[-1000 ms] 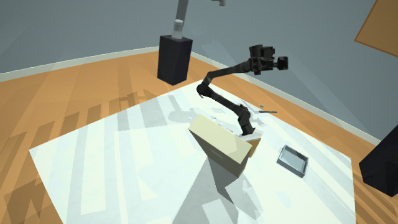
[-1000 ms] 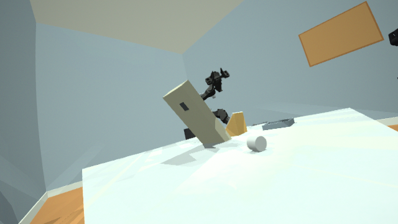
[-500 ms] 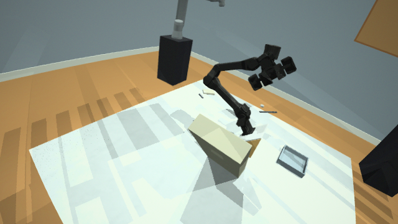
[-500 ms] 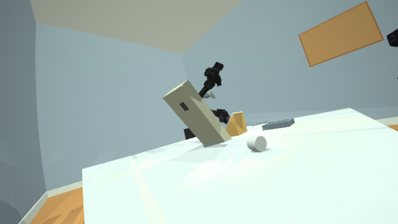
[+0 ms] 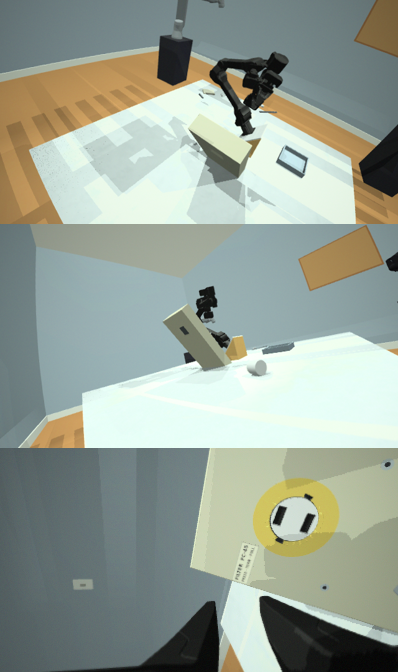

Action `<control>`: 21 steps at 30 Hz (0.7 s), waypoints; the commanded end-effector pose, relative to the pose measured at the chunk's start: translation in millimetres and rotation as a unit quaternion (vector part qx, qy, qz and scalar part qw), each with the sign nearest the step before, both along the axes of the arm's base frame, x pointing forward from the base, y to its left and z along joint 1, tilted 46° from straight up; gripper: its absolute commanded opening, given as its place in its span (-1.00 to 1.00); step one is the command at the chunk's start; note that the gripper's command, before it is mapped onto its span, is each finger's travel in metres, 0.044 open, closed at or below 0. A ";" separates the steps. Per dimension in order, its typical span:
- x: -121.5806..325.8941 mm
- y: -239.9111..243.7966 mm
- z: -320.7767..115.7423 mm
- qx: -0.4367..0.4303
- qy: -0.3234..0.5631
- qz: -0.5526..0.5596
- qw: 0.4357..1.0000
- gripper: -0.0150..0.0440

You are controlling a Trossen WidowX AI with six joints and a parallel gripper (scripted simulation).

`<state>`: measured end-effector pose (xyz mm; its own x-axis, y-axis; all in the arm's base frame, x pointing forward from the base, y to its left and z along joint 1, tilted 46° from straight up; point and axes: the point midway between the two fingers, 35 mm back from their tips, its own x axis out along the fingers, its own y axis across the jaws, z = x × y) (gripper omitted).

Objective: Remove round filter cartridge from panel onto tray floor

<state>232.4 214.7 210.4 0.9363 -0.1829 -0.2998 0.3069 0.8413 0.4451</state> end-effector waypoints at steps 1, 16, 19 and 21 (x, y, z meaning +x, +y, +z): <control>45.4 -53.5 -23.9 0.115 -0.015 -0.184 0.976 -0.12; 49.0 -59.3 -25.8 0.125 -0.019 -0.202 0.971 -0.12; 50.6 -60.0 -26.9 0.125 -0.019 -0.202 0.971 -0.12; 53.2 -61.1 -28.4 0.126 -0.018 -0.203 0.971 -0.12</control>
<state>282.6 155.9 185.2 0.8176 -0.4604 -0.3459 0.5640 0.5192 0.6422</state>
